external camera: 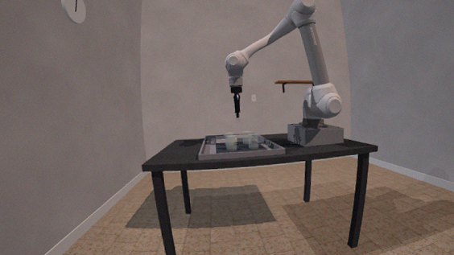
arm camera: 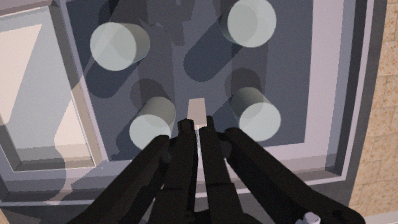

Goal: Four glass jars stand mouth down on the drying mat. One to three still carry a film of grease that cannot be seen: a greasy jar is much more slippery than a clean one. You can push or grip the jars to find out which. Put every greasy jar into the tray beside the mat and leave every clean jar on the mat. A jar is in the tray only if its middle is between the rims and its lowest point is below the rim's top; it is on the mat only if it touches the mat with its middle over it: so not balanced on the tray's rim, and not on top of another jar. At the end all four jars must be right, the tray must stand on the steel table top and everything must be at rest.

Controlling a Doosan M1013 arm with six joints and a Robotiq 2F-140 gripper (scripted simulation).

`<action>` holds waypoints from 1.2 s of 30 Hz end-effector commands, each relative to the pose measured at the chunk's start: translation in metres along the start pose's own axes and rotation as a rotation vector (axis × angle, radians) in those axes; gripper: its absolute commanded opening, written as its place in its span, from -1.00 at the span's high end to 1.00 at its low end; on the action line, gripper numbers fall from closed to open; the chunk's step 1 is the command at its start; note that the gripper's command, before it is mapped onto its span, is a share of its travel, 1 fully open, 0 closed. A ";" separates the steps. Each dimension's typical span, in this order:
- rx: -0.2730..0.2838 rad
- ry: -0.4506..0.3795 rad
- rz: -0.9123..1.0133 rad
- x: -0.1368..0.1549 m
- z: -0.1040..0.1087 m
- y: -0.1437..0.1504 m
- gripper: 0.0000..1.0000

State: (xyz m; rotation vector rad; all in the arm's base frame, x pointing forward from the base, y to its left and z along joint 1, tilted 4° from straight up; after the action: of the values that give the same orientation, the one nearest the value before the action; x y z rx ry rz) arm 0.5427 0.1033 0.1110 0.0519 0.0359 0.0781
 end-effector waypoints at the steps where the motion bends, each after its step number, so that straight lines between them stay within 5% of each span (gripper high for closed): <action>1: 0.000 -0.001 0.000 0.001 -0.016 0.000 1.00; 13: 0.000 -0.001 0.000 0.006 -0.016 -0.078 1.00; 32: 0.000 -0.001 0.000 0.006 -0.092 -0.078 1.00; 36: 0.000 -0.001 0.000 0.006 -0.092 -0.078 1.00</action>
State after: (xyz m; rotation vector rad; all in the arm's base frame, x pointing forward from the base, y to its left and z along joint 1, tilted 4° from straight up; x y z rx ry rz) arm 0.5514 0.0304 0.0149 0.0520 0.0352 0.0781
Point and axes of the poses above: the point where the finger pads meet when closed, its own z axis back along the fingers, its own y axis across the jaws, x = y × z, the point moved 4 cm from there along z, back along the fingers, and after that the axes turned 7 degrees about -z, right-handed, at the moved point
